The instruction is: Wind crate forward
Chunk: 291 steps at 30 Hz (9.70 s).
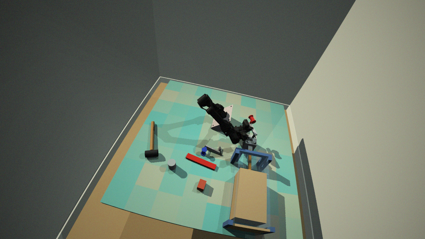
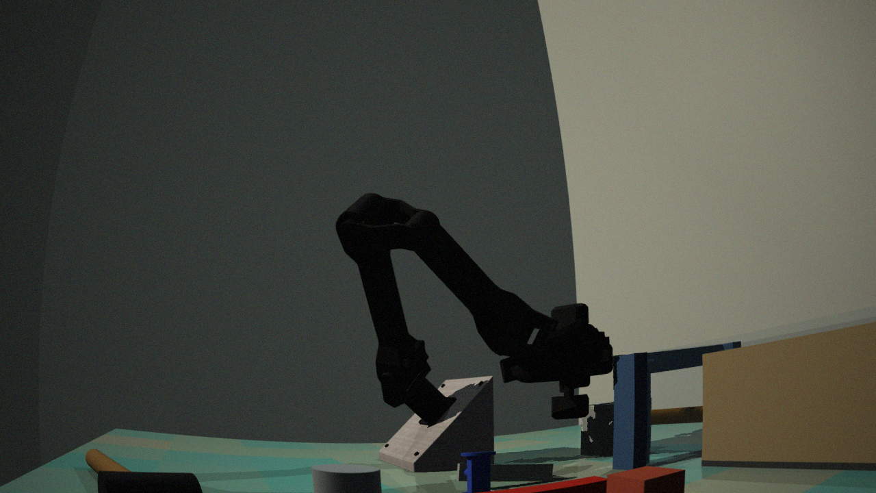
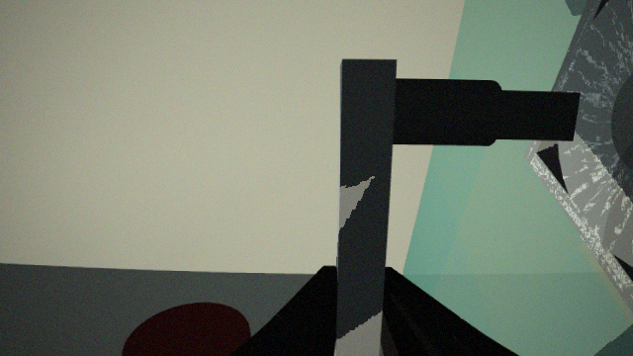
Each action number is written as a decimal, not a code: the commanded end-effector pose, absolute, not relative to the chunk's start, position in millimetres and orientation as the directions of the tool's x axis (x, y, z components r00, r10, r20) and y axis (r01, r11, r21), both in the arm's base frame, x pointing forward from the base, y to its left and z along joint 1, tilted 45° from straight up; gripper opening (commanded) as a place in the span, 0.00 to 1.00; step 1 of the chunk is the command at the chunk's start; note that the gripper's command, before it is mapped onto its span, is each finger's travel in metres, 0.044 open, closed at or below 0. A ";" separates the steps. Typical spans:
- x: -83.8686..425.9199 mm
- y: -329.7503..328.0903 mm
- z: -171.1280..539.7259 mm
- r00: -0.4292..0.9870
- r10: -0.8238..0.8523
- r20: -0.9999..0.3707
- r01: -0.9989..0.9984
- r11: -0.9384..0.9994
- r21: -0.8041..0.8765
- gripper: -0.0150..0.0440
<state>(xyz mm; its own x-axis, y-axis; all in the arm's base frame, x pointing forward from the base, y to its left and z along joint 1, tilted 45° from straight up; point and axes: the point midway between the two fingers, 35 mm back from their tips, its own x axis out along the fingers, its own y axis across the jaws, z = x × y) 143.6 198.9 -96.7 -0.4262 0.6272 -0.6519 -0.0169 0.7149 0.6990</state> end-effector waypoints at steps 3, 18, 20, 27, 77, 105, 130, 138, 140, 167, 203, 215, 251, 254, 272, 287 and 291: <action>143.7 194.7 -101.0 -0.427 0.634 -0.645 -0.018 0.707 0.707 0.25; 144.0 188.8 -106.2 -0.427 0.634 -0.645 -0.018 0.707 0.707 0.25; 144.6 187.8 -105.8 -0.427 0.634 -0.645 -0.018 0.707 0.707 0.25; 146.6 183.7 -104.4 -0.427 0.634 -0.645 -0.018 0.707 0.707 0.25; 147.8 170.8 -115.1 -0.432 0.628 -0.648 -0.016 0.713 0.701 0.25; 147.1 166.2 -120.2 -0.433 0.627 -0.648 -0.016 0.713 0.701 0.25; 147.1 164.8 -121.4 -0.432 0.622 -0.653 -0.015 0.719 0.695 0.66; 147.1 164.8 -121.4 -0.432 0.622 -0.653 -0.015 0.719 0.695 0.66; 147.1 164.8 -121.4 -0.432 0.622 -0.653 -0.015 0.719 0.695 0.66; 147.1 164.8 -121.4 -0.432 0.622 -0.653 -0.015 0.719 0.695 0.66; 147.1 164.8 -121.4 -0.432 0.622 -0.653 -0.015 0.719 0.695 0.66; 145.1 167.9 -116.9 -0.434 0.630 -0.644 -0.009 0.712 0.702 0.66; 145.1 167.9 -116.9 -0.434 0.630 -0.644 -0.009 0.712 0.702 0.66; 145.1 167.9 -116.9 -0.434 0.630 -0.644 -0.009 0.712 0.702 0.66; 149.1 162.2 -124.4 -0.430 0.625 -0.651 -0.016 0.716 0.698 0.66; 149.1 162.2 -124.4 -0.430 0.625 -0.651 -0.016 0.716 0.698 0.66; 149.1 162.2 -124.4 -0.430 0.625 -0.651 -0.016 0.716 0.698 0.66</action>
<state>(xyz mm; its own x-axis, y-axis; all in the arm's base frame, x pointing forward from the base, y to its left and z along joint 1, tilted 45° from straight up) 146.9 164.7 -119.8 -0.4368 0.6388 -0.6334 0.0003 0.7042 0.7100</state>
